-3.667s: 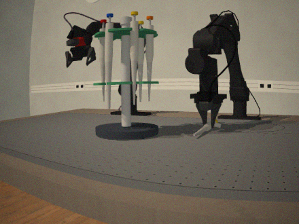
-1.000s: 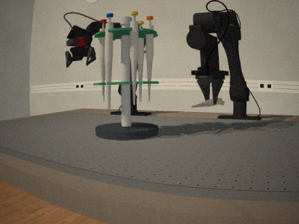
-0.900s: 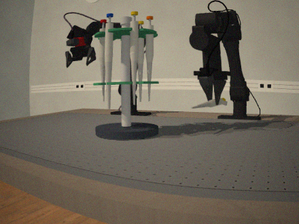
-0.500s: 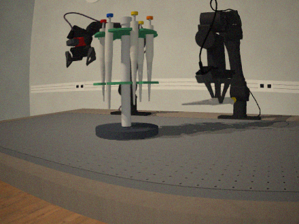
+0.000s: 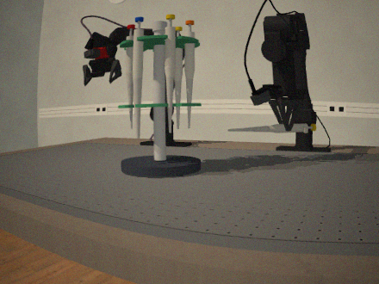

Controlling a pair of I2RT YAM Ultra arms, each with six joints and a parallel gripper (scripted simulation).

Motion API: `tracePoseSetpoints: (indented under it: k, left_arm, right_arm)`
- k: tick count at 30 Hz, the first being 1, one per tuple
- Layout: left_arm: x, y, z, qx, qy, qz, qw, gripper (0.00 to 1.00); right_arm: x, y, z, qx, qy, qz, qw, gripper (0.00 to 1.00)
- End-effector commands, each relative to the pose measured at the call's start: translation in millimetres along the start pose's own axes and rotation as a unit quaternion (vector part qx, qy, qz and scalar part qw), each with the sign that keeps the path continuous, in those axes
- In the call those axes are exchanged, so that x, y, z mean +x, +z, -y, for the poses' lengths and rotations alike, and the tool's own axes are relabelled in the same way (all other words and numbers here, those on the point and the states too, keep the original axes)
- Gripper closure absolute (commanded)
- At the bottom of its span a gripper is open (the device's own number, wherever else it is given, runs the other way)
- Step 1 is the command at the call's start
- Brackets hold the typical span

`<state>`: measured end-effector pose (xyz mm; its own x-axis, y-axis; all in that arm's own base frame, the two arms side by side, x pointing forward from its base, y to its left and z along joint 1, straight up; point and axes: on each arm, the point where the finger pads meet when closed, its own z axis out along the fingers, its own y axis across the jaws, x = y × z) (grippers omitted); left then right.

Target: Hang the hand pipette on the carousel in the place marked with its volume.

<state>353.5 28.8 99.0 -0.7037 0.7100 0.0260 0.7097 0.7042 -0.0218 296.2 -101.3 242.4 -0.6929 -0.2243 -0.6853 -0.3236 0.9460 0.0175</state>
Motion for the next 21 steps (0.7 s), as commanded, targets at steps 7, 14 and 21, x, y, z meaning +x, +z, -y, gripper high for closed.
tracePoseSetpoints:
  k: [7, 14, 21]
  left_arm:
    - [10, -11, -7, -0.021, 0.120, 0.022, 0.992, 0.88]
    - [28, -10, -9, -0.022, 0.246, 0.018, 0.969, 0.88]
    - [31, -10, -9, -0.023, 0.305, 0.016, 0.952, 0.88]
  right_arm:
    - [-9, -6, 3, 0.006, -0.013, 0.018, 1.000, 0.00]
    - [-9, -6, 3, 0.006, -0.013, 0.018, 1.000, 0.00]
    - [-9, -6, 3, 0.006, -0.013, 0.018, 1.000, 0.00]
